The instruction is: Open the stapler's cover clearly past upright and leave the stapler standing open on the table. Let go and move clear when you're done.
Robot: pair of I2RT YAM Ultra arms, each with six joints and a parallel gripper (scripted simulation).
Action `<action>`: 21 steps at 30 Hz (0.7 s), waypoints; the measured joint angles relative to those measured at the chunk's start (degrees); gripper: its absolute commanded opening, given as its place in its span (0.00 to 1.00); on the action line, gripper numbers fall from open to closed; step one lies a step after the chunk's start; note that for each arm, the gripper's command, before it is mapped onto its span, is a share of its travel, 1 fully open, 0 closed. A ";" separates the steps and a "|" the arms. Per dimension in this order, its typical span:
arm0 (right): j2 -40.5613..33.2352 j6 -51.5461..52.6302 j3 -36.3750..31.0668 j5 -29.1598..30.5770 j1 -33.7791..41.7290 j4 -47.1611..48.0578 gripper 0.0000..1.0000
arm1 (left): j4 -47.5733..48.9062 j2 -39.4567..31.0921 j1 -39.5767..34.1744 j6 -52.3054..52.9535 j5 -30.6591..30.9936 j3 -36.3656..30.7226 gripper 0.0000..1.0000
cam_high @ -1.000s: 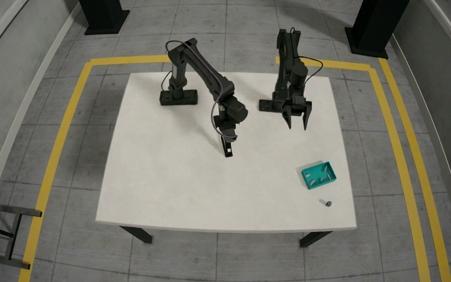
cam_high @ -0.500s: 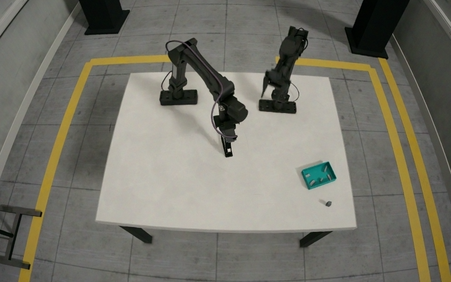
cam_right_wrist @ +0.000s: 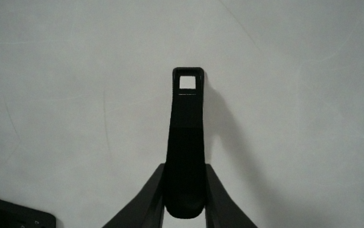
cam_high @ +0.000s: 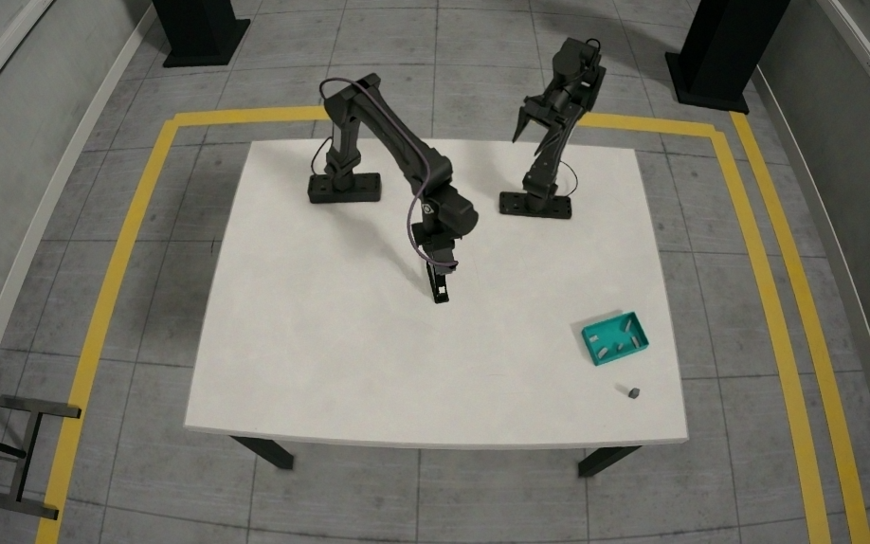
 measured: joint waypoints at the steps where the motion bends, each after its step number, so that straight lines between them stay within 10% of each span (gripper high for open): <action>1: 0.00 0.00 0.00 0.00 0.00 0.00 0.17 | -1.51 -0.59 -1.22 -0.24 -0.44 0.42 0.55; 11: 0.00 0.00 0.00 0.00 0.00 0.00 0.17 | -8.81 -3.23 -22.14 -3.56 -4.17 1.92 0.55; 21: 0.00 0.00 0.00 0.00 0.00 0.00 0.17 | -9.73 -3.58 -22.93 -4.55 -4.44 2.27 0.55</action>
